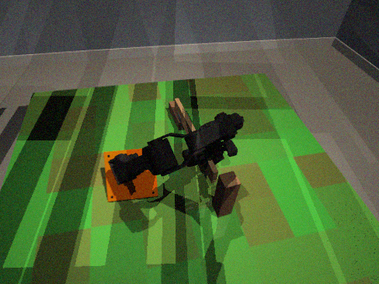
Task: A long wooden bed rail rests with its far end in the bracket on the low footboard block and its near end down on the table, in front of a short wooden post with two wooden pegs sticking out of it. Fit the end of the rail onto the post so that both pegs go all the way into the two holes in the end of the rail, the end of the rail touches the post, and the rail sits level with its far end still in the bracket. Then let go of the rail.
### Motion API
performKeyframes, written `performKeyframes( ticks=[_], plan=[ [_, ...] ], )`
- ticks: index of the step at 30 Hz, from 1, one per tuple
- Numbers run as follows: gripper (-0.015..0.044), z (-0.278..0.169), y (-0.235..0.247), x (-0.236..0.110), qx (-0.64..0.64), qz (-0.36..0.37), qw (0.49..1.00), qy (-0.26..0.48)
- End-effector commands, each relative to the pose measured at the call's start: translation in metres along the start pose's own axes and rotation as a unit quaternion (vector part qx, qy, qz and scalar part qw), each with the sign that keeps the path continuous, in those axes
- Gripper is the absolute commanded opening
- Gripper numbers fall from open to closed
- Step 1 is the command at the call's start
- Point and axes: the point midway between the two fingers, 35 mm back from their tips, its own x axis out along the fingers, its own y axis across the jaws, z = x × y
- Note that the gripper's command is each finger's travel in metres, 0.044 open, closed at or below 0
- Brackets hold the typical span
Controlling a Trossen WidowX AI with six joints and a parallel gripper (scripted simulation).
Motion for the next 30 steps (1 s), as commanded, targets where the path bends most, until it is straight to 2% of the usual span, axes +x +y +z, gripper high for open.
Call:
performKeyframes(
  ticks=[1, 30],
  plan=[
    [0.0, -0.0026, -0.0002, -0.0017, 0.0, -0.002, 1.0, -0.001],
    [0.0, -0.0116, -0.0003, 0.0003, 0.0, -0.002, 1.0, 0.0]
  ],
)
